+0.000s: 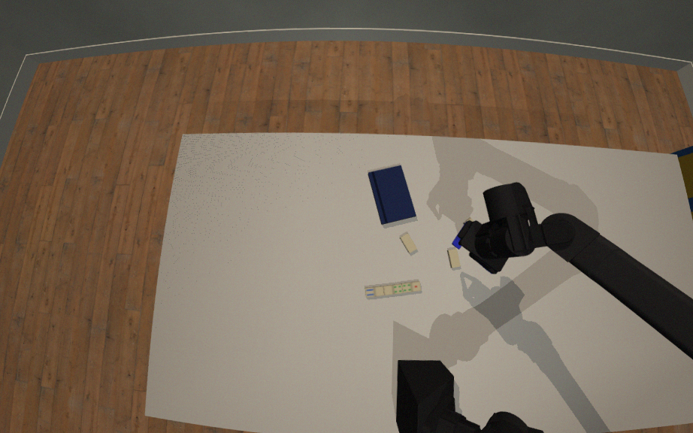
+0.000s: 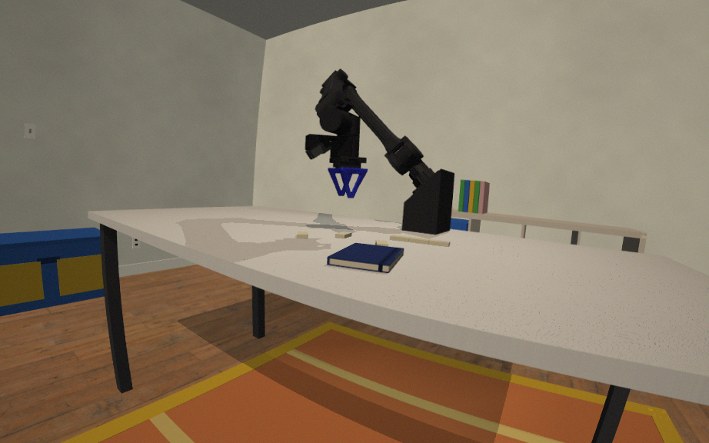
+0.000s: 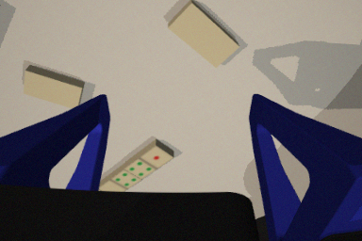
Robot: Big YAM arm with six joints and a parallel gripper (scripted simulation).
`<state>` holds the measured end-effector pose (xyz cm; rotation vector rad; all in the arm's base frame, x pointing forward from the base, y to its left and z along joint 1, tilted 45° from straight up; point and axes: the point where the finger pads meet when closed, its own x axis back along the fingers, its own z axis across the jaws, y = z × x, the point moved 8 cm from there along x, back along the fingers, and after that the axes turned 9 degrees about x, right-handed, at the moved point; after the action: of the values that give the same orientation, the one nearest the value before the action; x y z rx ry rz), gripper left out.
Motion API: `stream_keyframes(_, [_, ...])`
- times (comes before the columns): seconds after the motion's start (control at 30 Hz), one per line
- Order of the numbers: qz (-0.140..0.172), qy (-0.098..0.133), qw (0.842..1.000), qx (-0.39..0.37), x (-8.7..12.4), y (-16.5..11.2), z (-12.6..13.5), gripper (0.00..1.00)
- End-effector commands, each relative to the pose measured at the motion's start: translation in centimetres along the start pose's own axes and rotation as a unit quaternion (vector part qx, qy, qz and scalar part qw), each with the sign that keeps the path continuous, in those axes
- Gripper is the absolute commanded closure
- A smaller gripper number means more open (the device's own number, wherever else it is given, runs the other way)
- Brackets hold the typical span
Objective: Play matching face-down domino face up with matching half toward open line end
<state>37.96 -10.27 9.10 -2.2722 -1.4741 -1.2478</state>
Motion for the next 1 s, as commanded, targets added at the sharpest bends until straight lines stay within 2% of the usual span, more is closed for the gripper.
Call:
stream_keyframes(0.0, [-0.033, 0.025, 0.99, -0.135, 0.4, 5.9, -1.2, 0.3])
stream_keyframes(0.23, [-0.034, 0.026, 0.989, -0.142, 0.4, 5.9, -1.2, 0.3])
stream_keyframes(0.27, [-0.021, 0.017, 0.994, -0.11, -0.4, 5.0, -1.5, 0.3])
stream_keyframes(0.57, [-0.037, 0.021, 0.987, -0.155, -1.2, 11.1, -3.1, 0.3])
stream_keyframes(0.8, [-0.037, 0.021, 0.987, -0.155, -1.2, 11.1, -3.1, 0.3])
stream_keyframes(0.83, [-0.031, 0.02, 0.988, -0.151, -1.0, 9.9, -3.1, 0.3])
stream_keyframes(0.97, [-0.032, 0.019, 0.989, -0.146, -1.3, 10.5, -3.2, 0.3])
